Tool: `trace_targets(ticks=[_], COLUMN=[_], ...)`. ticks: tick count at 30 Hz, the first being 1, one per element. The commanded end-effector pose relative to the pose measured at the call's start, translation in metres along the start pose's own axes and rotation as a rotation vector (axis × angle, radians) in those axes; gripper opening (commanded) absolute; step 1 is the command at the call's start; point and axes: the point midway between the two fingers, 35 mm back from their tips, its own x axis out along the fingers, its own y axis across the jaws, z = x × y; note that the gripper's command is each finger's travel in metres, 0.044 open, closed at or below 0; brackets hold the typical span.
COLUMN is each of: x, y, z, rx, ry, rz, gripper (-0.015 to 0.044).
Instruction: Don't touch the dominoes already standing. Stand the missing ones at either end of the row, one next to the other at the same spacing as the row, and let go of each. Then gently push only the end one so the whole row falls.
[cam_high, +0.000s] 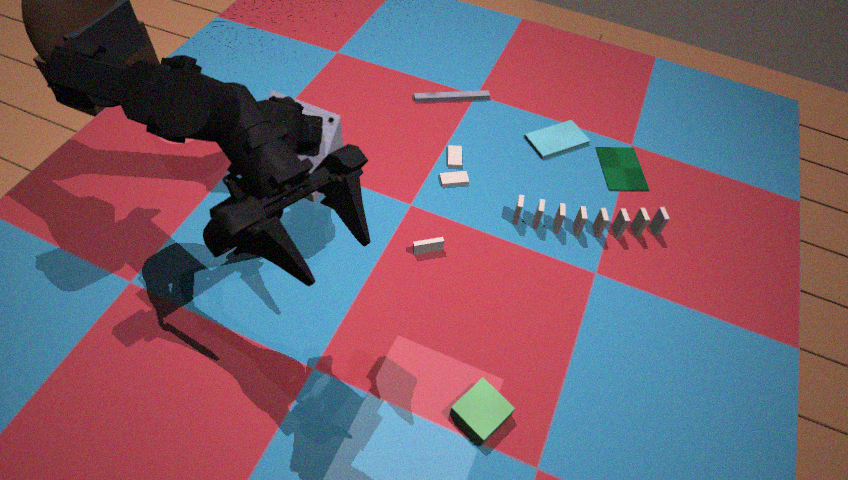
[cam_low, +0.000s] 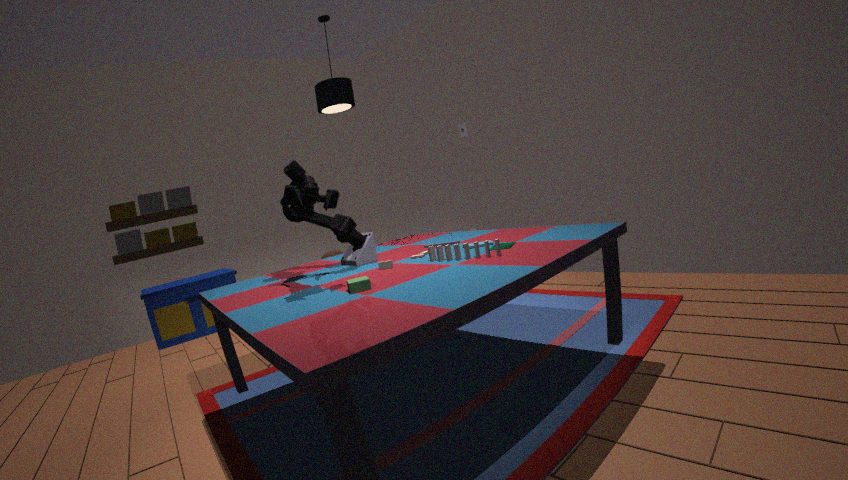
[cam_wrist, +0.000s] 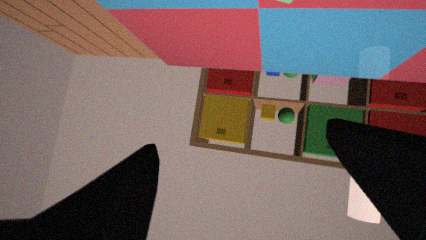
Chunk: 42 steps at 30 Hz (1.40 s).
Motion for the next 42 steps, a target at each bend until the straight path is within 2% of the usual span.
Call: trace_targets(ticks=[1, 3, 10, 12, 19, 25, 30, 34, 38, 42], x=[0.001, 0.01, 0.036, 0.038, 0.031, 0.016, -0.001, -0.016, -0.031, -0.047], y=[-0.002, -0.02, -0.123, -0.154, -0.229, -0.289, -0.335, -0.37, -0.4, -0.426], z=[-0.001, -0.009, -0.039, -0.044, -0.046, -0.038, -0.023, -0.01, 0.007, 0.029], rx=[-0.021, -0.194, -1.116, -1.379, -2.0, -2.505, -2.892, -3.161, -3.36, -3.45], ry=[-0.001, -0.001, 0.127, 0.203, 0.46, 0.772, 1.116, 1.472, 1.904, 2.443], rz=[-0.008, -0.074, -0.404, -0.489, -0.668, -0.788, -0.86, -0.886, -0.888, -0.87], gripper=[0.0426, 0.044, 0.044, 0.044, 0.044, 0.044, 0.044, 0.044, 0.044, 0.044])
